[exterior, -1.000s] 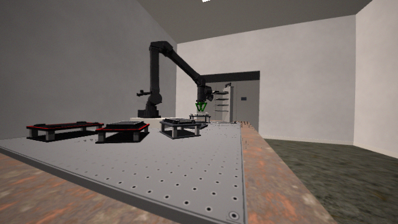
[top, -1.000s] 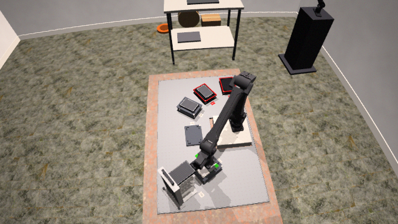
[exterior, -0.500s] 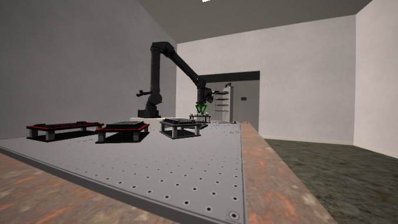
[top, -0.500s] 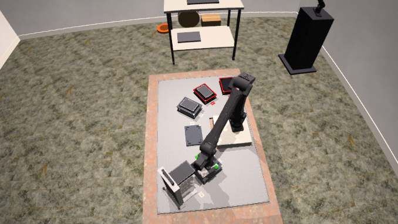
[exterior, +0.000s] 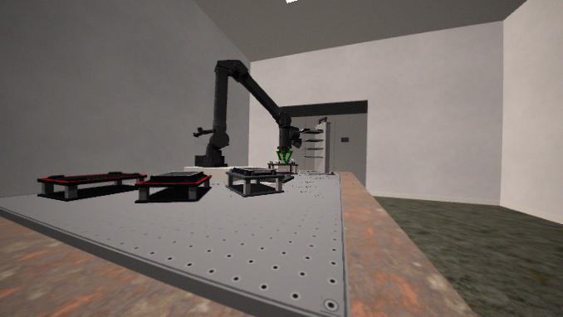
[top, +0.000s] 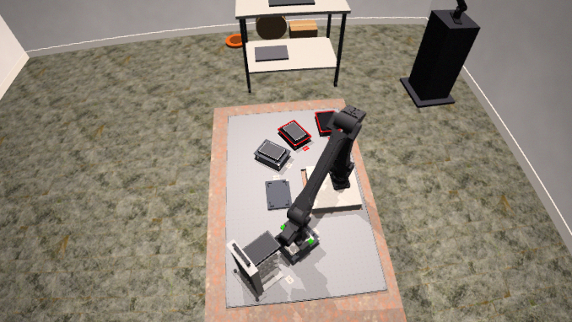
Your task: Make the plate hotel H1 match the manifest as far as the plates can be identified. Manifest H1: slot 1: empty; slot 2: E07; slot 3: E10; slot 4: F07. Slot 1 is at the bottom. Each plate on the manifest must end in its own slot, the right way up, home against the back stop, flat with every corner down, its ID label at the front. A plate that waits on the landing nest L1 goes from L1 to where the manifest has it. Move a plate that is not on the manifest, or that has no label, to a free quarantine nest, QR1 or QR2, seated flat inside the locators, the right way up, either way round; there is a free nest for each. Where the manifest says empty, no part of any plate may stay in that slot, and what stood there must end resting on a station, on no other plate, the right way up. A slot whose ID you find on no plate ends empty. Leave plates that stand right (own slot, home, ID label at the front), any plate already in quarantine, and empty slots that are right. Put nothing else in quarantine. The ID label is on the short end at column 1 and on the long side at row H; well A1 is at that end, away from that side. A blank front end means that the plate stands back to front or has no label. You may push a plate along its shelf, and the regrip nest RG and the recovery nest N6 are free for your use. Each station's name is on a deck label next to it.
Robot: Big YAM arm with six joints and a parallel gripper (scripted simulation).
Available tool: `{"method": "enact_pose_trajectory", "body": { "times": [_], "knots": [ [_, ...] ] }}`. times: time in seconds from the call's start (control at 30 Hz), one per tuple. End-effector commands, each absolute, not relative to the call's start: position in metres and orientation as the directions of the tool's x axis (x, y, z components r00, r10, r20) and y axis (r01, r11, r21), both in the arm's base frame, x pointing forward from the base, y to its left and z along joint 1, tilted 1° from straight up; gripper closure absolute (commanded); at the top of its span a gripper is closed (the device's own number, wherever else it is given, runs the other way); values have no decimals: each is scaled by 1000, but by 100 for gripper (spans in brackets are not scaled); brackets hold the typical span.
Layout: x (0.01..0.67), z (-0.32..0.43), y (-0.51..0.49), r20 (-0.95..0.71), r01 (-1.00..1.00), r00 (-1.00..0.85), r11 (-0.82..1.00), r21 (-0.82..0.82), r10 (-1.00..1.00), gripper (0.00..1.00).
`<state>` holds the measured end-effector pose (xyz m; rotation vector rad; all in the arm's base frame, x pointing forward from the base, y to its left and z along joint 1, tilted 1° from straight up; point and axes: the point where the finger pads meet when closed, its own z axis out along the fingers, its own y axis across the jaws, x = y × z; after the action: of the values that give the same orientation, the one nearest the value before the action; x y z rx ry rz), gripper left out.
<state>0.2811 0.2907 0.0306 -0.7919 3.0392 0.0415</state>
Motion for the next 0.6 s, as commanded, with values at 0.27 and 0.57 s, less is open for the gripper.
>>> {"method": "enact_pose_trajectory", "body": {
  "times": [0.27,0.57],
  "knots": [
    [290,40,303,-42,-490,-871,871,36,-489,14],
    [290,40,303,-42,-490,-871,871,36,-489,14]
  ]
}}
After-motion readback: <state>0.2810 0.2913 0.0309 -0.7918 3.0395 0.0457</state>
